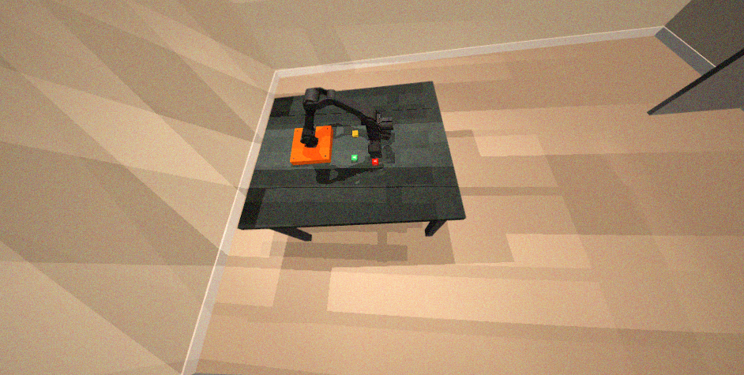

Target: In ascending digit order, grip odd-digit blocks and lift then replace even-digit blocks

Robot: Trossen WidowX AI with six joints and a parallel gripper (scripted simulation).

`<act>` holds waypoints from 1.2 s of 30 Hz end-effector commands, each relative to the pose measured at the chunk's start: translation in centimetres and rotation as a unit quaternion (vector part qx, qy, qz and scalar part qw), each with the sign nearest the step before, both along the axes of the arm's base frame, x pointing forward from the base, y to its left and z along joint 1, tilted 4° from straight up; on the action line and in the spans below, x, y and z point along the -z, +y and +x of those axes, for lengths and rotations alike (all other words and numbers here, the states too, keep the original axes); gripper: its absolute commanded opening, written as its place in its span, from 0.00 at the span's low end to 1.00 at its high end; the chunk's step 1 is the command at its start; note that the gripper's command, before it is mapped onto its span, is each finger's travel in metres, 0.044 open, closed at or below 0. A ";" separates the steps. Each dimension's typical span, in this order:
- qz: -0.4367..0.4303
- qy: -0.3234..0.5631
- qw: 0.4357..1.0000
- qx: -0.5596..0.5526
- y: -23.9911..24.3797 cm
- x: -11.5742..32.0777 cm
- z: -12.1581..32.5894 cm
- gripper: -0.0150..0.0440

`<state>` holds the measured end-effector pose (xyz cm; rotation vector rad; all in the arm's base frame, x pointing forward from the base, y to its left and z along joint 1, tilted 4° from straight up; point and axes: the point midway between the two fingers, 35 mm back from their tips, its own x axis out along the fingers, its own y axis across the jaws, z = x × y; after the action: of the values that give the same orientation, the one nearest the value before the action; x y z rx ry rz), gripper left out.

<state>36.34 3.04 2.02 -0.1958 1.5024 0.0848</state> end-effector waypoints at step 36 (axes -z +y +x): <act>0.000 0.003 1.000 -0.002 0.7 -11.0 -0.8 0.62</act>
<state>35.71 3.50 9.24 -0.2031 1.5324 0.0916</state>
